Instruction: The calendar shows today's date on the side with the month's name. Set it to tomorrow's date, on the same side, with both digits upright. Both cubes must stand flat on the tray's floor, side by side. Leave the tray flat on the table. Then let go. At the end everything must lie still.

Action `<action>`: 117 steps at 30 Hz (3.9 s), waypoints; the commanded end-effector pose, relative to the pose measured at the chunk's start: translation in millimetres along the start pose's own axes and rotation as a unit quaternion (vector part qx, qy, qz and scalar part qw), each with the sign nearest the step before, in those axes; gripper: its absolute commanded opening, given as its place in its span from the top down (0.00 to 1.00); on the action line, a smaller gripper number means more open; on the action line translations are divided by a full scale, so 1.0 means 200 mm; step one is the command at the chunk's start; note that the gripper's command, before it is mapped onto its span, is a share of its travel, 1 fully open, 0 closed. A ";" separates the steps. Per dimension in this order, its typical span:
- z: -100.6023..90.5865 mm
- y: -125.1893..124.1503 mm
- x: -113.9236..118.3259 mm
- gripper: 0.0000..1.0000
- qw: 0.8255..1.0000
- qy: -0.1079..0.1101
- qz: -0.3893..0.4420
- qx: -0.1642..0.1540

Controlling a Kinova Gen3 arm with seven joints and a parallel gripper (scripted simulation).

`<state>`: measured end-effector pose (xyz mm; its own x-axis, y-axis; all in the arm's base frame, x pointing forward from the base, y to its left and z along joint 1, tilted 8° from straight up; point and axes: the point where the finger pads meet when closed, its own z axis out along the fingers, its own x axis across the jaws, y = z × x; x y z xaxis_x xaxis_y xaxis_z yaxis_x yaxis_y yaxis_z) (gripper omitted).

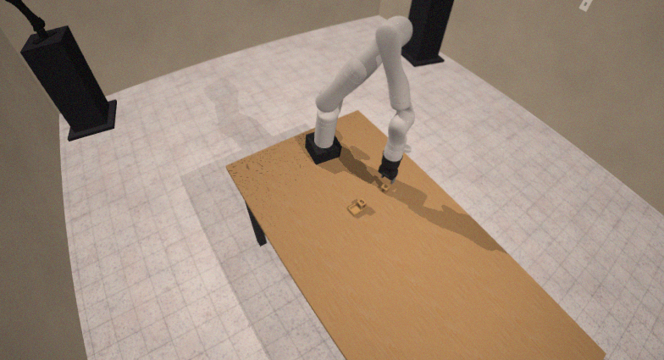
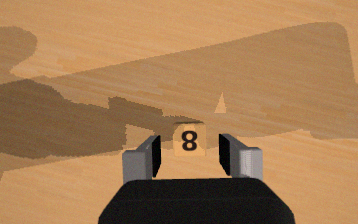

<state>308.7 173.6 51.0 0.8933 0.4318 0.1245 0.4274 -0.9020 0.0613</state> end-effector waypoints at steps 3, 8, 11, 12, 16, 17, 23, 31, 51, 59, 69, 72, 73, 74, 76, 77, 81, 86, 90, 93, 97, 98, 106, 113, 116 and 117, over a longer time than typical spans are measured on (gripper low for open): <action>0.01 -0.01 -0.01 0.10 1.000 -0.007 -0.001 -0.012; 0.02 -0.01 -0.02 0.10 0.999 -0.012 -0.001 -0.029; 0.02 -0.02 -0.02 0.10 0.999 -0.012 -0.001 -0.034; 0.02 -0.01 -0.03 0.10 0.999 -0.014 -0.001 -0.038; 0.03 -0.02 -0.02 0.10 0.998 -0.014 -0.001 -0.058; 0.03 -0.02 -0.03 0.10 0.998 -0.014 -0.001 -0.063; 0.02 -0.02 -0.02 0.10 0.996 -0.011 -0.001 -0.092; 0.01 -0.02 -0.01 0.10 0.993 -0.005 -0.001 -0.115; 0.00 -0.02 0.00 0.10 0.991 -0.002 -0.001 -0.137; 0.02 -0.03 -0.01 0.10 0.980 -0.009 -0.001 -0.199; 0.00 -0.03 0.00 0.10 0.968 0.000 -0.001 -0.252; 0.00 -0.04 0.02 0.10 0.968 0.005 -0.002 -0.253; 0.00 -0.04 0.01 0.10 0.967 0.004 -0.001 -0.253; 0.00 -0.04 0.01 0.10 0.967 0.003 -0.001 -0.254; 0.00 -0.03 0.01 0.10 0.966 0.001 -0.001 -0.258; 0.00 -0.03 0.00 0.10 0.965 0.000 -0.001 -0.261; 0.00 -0.03 0.00 0.10 0.962 -0.002 -0.001 -0.272; 0.01 -0.04 0.00 0.10 0.948 -0.004 -0.001 -0.318; 0.01 -0.04 0.00 0.10 0.934 -0.002 0.000 -0.357; 0.01 -0.05 0.00 0.10 0.927 0.000 0.000 -0.374; 0.02 -0.06 0.02 0.10 0.927 0.005 -0.002 -0.375; 0.02 -0.06 0.02 0.10 0.927 0.005 -0.002 -0.376; 0.02 -0.05 0.01 0.10 0.926 0.004 -0.001 -0.377; 0.02 -0.05 0.01 0.10 0.926 0.004 -0.001 -0.377; 0.02 -0.05 0.01 0.10 0.926 0.004 -0.001 -0.377; 0.02 -0.05 0.01 0.10 0.926 0.004 -0.001 -0.377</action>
<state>305.5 184.2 45.8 0.8902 0.4381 0.1250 0.2154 -0.6464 0.7319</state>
